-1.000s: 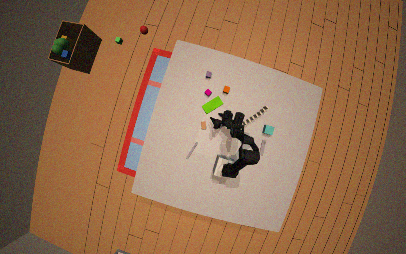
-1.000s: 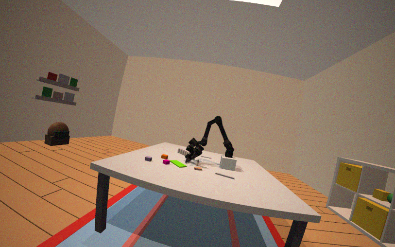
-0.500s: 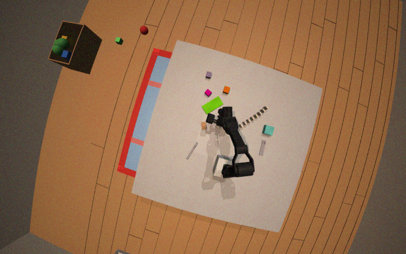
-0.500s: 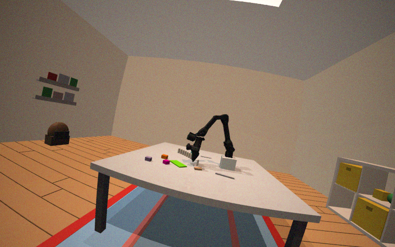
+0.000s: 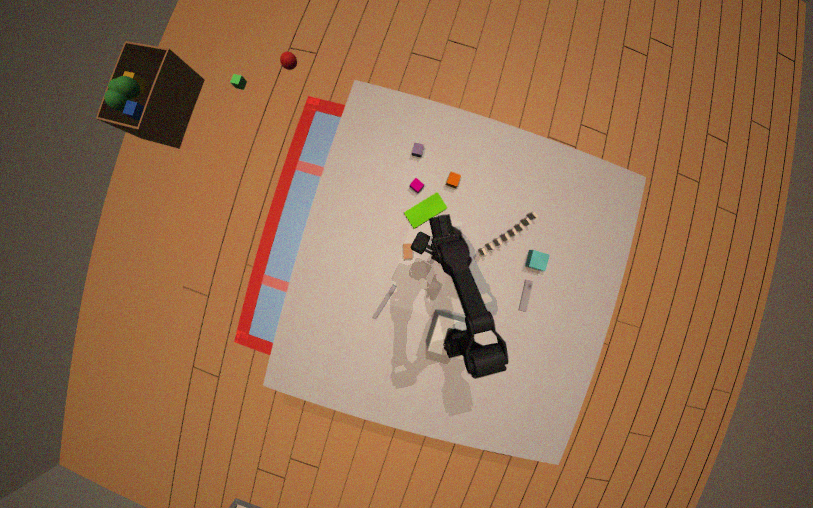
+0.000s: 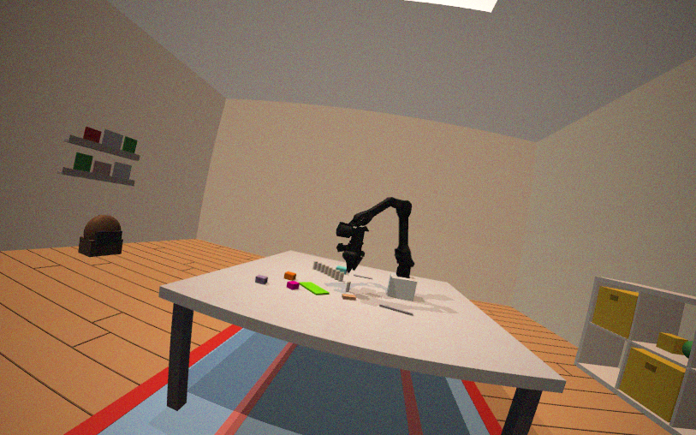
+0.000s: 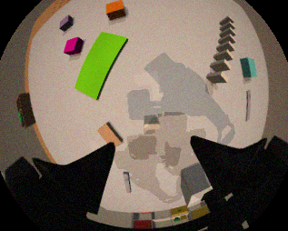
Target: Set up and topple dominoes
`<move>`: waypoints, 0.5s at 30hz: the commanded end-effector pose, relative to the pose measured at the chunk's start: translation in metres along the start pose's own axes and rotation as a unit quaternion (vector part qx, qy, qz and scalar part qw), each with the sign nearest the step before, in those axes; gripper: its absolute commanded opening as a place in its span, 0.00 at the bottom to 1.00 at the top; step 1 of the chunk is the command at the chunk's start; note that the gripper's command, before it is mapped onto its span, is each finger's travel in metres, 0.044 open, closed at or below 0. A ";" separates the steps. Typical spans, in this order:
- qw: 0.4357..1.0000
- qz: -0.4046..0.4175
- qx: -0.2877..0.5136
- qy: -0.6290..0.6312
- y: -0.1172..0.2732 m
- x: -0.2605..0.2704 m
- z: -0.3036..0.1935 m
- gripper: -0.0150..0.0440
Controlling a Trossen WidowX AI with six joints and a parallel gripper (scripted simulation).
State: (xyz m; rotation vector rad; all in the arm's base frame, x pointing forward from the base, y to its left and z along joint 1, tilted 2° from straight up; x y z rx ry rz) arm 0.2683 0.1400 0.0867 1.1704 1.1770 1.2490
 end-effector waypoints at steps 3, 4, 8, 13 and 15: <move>1.000 -0.007 -0.002 -0.003 -0.034 -0.001 0.001 1.00; 1.000 -0.007 -0.002 -0.003 -0.045 -0.001 0.000 1.00; 1.000 -0.007 -0.002 -0.003 -0.061 -0.002 -0.001 1.00; 1.000 -0.007 -0.002 -0.003 -0.065 -0.002 -0.001 1.00; 1.000 -0.007 -0.002 -0.003 -0.068 -0.002 -0.001 1.00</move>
Point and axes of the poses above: the point midway between the two fingers, 35 mm back from their tips, its own y axis back along the fingers, its own x axis across the jaws, z = x × y, the point moved 4 cm from there along y, back along the fingers, and after that the axes turned 12 degrees about y, right-handed, at the moved point
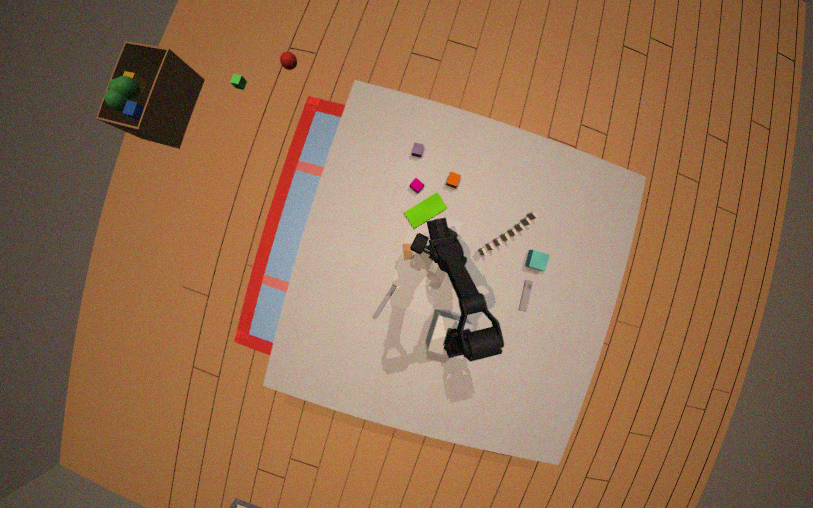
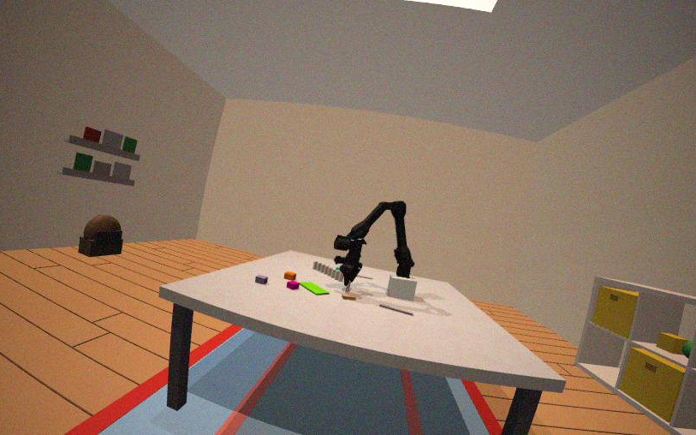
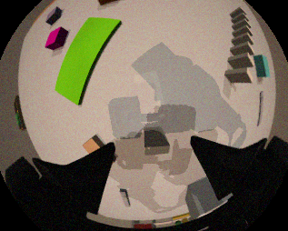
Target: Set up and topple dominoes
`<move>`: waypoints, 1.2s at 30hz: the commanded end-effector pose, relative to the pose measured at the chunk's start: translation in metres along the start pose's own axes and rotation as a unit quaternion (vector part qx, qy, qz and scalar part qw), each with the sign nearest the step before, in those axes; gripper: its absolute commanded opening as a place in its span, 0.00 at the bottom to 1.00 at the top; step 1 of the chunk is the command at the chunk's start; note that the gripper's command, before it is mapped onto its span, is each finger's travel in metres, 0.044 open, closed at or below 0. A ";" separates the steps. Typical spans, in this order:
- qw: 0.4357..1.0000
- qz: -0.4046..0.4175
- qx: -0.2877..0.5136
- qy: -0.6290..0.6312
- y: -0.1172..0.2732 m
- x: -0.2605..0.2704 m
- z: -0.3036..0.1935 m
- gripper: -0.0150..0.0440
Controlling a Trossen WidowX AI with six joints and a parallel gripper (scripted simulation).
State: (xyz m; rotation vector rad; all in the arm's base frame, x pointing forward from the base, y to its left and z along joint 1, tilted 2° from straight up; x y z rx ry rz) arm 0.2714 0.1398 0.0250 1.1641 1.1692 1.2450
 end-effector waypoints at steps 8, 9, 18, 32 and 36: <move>1.000 -0.005 0.002 -0.001 -0.014 -0.002 -0.001 0.91; 1.000 -0.005 0.002 -0.001 -0.014 -0.002 -0.001 0.87; 1.000 -0.005 0.002 -0.001 -0.014 -0.002 -0.001 0.47; 1.000 -0.004 0.002 -0.001 0.026 0.003 0.005 0.44; 1.000 -0.002 0.003 -0.001 0.097 0.003 0.004 0.44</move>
Point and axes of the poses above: the point midway between the two fingers, 35 mm back from their tips, its own y axis back along the fingers, its own x axis across the jaws, z = x × y, the point moved 4 cm from there along y, back along the fingers, and after that the axes turned 12 degrees about y, right-handed, at the moved point
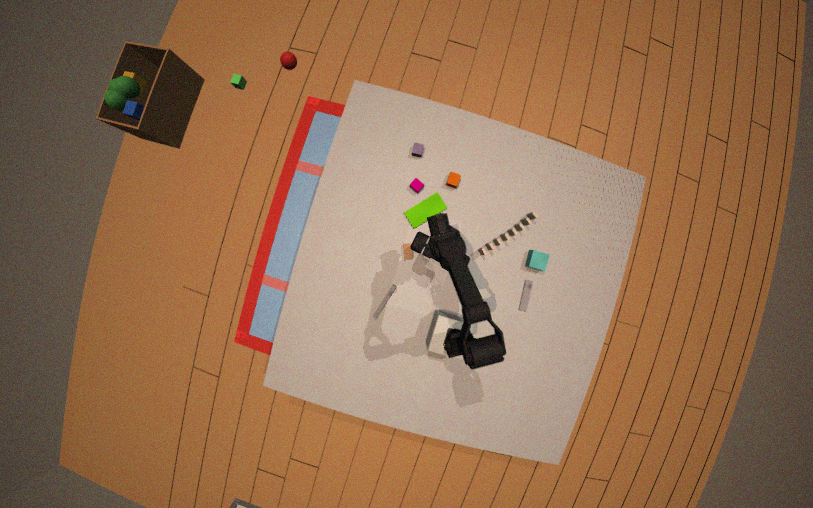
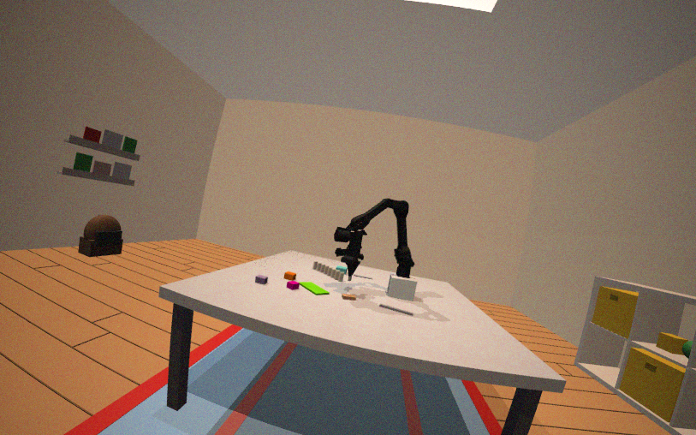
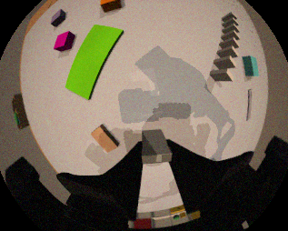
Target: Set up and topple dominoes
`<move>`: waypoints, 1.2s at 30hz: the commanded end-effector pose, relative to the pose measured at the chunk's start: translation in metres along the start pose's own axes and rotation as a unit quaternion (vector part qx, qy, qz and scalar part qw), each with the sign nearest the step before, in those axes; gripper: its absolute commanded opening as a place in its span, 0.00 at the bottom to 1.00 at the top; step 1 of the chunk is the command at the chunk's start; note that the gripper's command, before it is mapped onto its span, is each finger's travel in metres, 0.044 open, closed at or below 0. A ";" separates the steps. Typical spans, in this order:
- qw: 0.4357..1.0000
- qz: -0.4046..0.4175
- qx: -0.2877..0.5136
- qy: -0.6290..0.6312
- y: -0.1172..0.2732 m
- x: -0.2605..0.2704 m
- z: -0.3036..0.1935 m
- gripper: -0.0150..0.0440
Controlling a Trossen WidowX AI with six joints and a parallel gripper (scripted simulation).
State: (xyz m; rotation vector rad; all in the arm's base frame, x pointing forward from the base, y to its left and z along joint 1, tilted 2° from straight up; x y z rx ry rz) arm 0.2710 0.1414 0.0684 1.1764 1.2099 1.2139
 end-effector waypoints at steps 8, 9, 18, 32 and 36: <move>1.000 0.008 -0.016 -0.006 0.078 -0.005 -0.005 0.44; 1.000 0.008 -0.016 -0.018 0.078 -0.011 -0.002 0.44; 0.972 0.005 -0.018 -0.234 0.079 -0.128 0.025 0.44; 0.963 0.004 -0.019 -0.268 0.035 -0.148 0.033 0.44; 0.963 0.004 -0.019 -0.268 0.008 -0.148 0.035 0.44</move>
Point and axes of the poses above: the point midway between the two fingers, 35 mm back from their tips, its own y axis back along the fingers, its own x axis across the jaws, z = x × y, the point moved 4 cm from there along y, back along the fingers, and after that the axes turned 12 degrees about y, right-handed, at the moved point
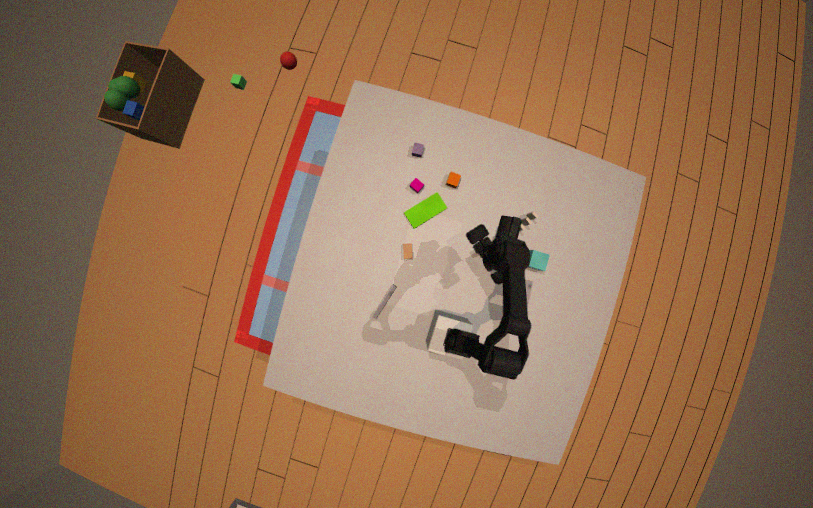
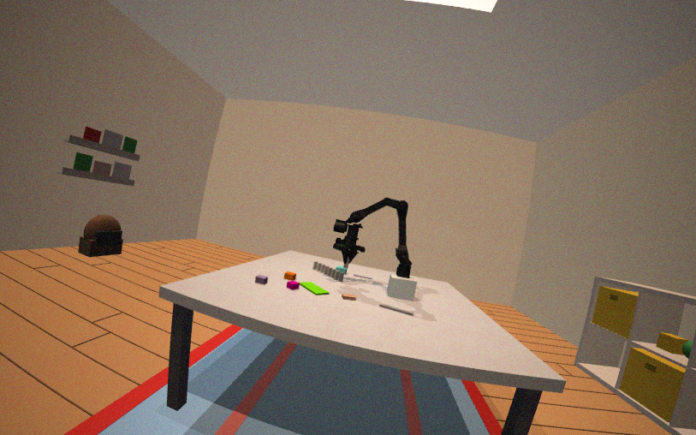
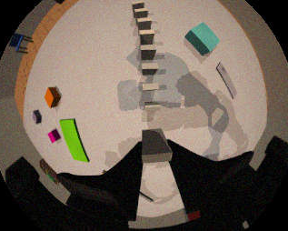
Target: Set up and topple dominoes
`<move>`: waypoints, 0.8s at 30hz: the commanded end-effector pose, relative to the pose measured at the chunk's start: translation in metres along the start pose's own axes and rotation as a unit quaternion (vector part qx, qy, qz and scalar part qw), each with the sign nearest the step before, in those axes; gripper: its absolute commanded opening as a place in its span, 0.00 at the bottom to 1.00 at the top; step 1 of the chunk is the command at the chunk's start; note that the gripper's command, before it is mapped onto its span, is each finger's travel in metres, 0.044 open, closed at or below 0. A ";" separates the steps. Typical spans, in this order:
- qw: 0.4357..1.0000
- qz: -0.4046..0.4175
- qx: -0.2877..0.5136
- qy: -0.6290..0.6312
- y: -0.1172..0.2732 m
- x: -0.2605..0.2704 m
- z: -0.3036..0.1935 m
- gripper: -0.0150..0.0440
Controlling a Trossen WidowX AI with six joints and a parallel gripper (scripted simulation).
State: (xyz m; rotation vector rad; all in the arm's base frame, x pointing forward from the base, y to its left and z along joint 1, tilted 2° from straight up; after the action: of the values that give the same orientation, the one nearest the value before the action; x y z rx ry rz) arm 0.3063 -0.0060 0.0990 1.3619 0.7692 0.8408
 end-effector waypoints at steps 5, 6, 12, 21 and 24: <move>1.000 0.000 0.003 -0.001 -0.052 -0.001 -0.003 0.44; 1.000 0.000 0.003 -0.001 -0.058 -0.002 -0.004 0.44; 1.000 0.000 0.003 -0.001 -0.079 -0.004 -0.008 0.44; 1.000 0.000 0.003 -0.001 -0.079 -0.004 -0.008 0.44; 1.000 0.000 0.003 -0.001 -0.079 -0.004 -0.008 0.52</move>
State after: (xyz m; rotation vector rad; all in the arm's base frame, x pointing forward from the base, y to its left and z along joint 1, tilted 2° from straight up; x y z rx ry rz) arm 0.3023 -0.0077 0.0198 1.3669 0.7701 0.8324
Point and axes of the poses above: the point midway between the two fingers, 35 mm back from their tips, its own y axis back along the fingers, its own x axis across the jaws, z = x × y, the point moved 4 cm from there along y, back along the fingers, and after that the axes turned 12 degrees about y, right-handed, at the moved point
